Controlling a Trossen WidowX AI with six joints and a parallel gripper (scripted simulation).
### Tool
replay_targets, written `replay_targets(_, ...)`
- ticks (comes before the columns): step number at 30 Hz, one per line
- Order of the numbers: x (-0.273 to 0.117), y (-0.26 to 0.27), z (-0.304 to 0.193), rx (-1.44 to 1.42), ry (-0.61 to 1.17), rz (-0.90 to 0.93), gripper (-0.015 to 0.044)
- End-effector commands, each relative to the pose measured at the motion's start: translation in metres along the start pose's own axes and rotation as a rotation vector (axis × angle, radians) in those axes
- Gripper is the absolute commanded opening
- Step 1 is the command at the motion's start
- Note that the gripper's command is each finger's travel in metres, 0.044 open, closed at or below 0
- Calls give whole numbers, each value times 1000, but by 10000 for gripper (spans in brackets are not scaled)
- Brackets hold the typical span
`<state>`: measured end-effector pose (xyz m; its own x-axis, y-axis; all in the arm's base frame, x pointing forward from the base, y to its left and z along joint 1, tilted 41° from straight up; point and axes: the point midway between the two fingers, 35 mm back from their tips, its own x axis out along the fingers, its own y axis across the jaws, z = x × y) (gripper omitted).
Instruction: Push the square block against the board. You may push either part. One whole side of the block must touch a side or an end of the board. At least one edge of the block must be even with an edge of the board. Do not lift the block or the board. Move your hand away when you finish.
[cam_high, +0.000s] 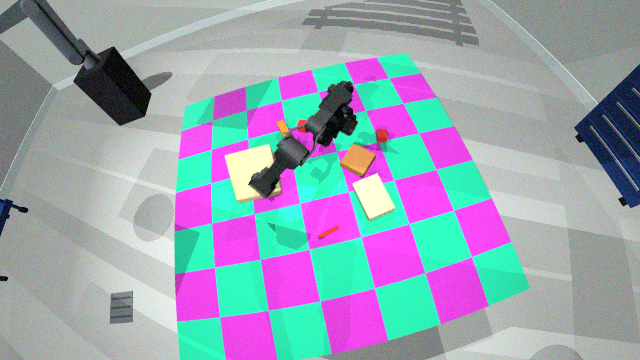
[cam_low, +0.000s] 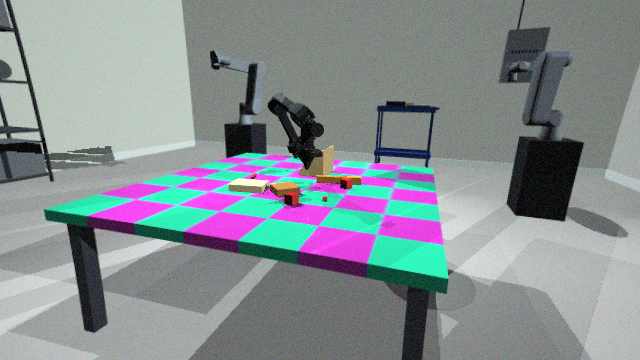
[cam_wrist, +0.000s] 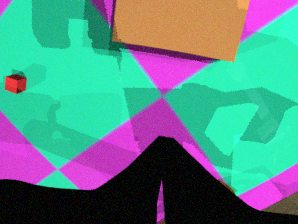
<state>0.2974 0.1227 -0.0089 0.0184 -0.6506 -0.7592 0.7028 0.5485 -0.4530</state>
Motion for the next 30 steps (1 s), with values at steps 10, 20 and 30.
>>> replay_targets(10,-40,2,1,6,5,7,0)
replay_targets(20,-40,2,1,6,5,7,0)
replay_targets(30,-40,2,1,6,5,7,0)
